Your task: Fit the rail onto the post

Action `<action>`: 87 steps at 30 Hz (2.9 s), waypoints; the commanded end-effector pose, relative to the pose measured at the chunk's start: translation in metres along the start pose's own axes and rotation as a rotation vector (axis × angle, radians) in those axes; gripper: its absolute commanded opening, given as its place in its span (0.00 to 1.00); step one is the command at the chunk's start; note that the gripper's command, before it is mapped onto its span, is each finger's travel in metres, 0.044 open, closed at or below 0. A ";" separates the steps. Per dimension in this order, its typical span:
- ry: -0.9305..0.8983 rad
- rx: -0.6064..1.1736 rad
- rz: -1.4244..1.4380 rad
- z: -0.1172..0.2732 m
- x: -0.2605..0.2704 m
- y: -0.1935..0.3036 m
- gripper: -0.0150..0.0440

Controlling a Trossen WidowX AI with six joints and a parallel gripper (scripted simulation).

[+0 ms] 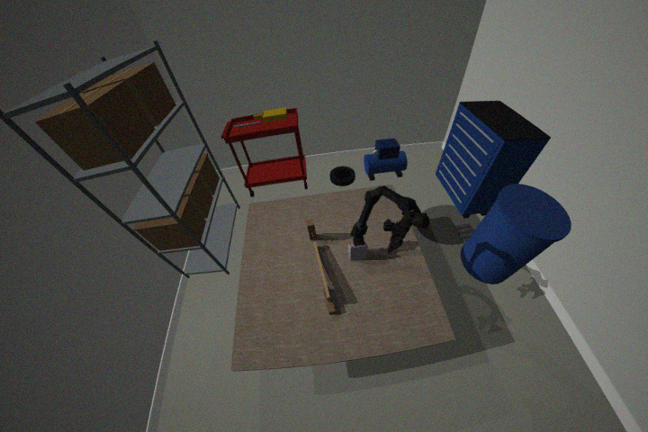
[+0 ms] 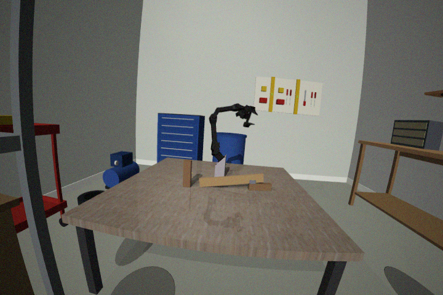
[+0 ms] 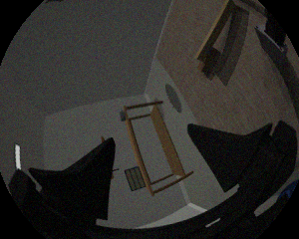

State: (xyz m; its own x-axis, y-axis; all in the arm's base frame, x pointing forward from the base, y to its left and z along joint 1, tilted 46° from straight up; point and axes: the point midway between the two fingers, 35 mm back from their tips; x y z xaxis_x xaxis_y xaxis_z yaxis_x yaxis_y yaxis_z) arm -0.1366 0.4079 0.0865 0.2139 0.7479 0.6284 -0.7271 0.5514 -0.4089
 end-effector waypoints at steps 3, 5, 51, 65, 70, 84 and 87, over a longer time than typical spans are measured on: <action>0.035 -0.041 0.101 -0.022 0.007 -0.017 1.00; 0.091 -0.087 0.237 -0.051 0.014 -0.041 1.00; 0.943 1.145 1.939 -0.201 -0.213 -0.470 1.00; 0.816 1.411 2.014 -0.185 -0.254 -0.487 1.00; 0.815 1.410 2.014 -0.187 -0.259 -0.488 1.00; 0.814 1.410 2.015 -0.195 -0.280 -0.492 1.00; 0.814 1.410 2.015 -0.196 -0.285 -0.493 1.00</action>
State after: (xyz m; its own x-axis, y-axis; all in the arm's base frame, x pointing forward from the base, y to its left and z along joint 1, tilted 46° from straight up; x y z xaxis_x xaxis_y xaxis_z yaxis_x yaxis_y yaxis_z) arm 0.2903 0.0003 -0.0154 -0.9946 -0.0550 -0.0884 -0.0226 -0.7145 0.6993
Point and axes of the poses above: the point midway between the two fingers, 35 mm back from their tips, its own z axis back along the fingers, its own x axis across the jaws, y = z × x, and after that the axes turned 11 degrees about -z, right-handed
